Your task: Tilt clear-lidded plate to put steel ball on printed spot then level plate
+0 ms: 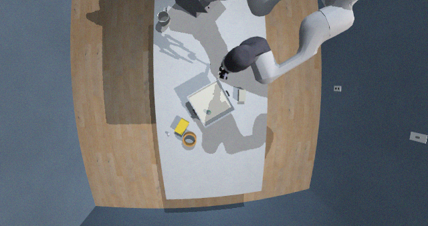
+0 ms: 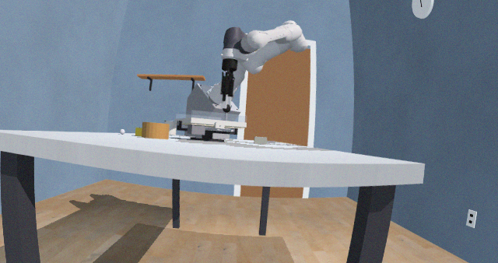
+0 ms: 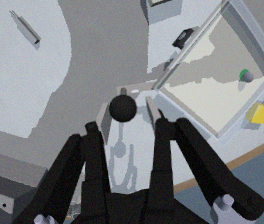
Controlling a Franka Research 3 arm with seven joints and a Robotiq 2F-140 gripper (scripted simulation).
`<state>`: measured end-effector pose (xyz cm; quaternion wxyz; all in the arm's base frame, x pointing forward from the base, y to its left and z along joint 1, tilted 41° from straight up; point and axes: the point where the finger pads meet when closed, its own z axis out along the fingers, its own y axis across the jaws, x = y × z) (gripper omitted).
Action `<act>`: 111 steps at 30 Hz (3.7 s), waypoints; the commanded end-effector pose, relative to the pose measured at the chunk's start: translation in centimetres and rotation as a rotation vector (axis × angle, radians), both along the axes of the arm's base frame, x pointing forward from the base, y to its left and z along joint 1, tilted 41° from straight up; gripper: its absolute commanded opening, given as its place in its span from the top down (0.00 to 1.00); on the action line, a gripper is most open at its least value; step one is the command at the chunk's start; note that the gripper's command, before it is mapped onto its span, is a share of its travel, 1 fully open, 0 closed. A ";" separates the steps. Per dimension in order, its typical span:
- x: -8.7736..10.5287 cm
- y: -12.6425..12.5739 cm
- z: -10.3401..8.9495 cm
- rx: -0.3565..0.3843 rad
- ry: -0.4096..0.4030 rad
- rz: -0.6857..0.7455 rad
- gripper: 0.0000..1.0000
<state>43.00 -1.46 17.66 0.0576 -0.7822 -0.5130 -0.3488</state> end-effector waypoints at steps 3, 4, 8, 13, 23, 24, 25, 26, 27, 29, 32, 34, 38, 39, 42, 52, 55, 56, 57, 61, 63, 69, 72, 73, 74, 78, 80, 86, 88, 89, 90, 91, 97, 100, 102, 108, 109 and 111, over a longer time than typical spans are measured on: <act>-0.6 0.0 0.4 0.013 0.012 -0.001 0.64; -0.7 0.0 0.6 0.013 0.012 -0.001 0.64; -1.0 -0.4 1.1 0.013 0.012 -0.001 0.64; -1.4 -0.8 1.7 0.013 0.012 -0.001 0.64; -1.8 -1.2 2.4 0.013 0.012 -0.001 0.64; -1.9 -1.2 2.4 0.013 0.012 -0.001 0.64; -1.9 -1.2 2.5 0.013 0.012 -0.001 0.64; -1.9 -1.2 2.5 0.013 0.012 -0.001 0.64; -1.9 -1.3 2.5 0.013 0.012 -0.001 0.64; -2.0 -1.3 2.6 0.013 0.012 -0.001 0.64; -2.0 -1.3 2.6 0.013 0.012 -0.001 0.64; -2.0 -1.3 2.6 0.013 0.012 -0.001 0.00; -2.0 -1.3 2.6 0.013 0.012 -0.001 0.00; -2.0 -1.3 2.6 0.013 0.012 -0.001 0.00; -2.0 -1.3 2.6 0.013 0.012 -0.001 0.00; -2.0 -1.3 2.6 0.013 0.012 -0.001 0.00; -2.0 -1.3 2.6 0.013 0.012 -0.001 0.00; -2.0 -1.3 2.6 0.013 0.012 -0.001 0.00; -2.0 -1.3 2.6 0.013 0.012 -0.001 0.00; -2.0 -1.3 2.6 0.013 0.012 -0.001 0.00; -2.0 -1.3 2.6 0.013 0.012 -0.001 0.00; -2.0 -1.3 2.6 0.013 0.012 -0.001 0.00; -2.0 -1.3 2.6 0.013 0.012 -0.001 0.00; -2.0 -1.3 2.6 0.013 0.012 -0.001 0.00; -2.0 -1.3 2.6 0.013 0.012 -0.001 0.00; -2.0 -1.3 2.6 0.013 0.012 -0.001 0.00; -2.0 -1.3 2.6 0.013 0.012 -0.001 0.00; -2.0 -1.3 2.6 0.013 0.012 -0.001 0.00; -2.0 -1.3 2.6 0.013 0.012 -0.001 0.00; -2.0 -1.3 2.6 0.013 0.012 -0.001 0.00; -2.0 -1.3 2.6 0.013 0.012 -0.001 0.00; -2.0 -1.3 2.6 0.013 0.012 -0.001 0.00; -2.0 -1.3 2.6 0.013 0.012 -0.001 0.00; -2.0 -1.3 2.6 0.013 0.012 -0.001 0.00; -2.0 -1.3 2.6 0.013 0.012 -0.001 0.00; -2.0 -1.3 2.6 0.013 0.012 -0.001 0.00; -2.0 -1.3 2.6 0.013 0.012 -0.001 0.00; -2.0 -1.3 2.6 0.013 0.012 -0.001 0.00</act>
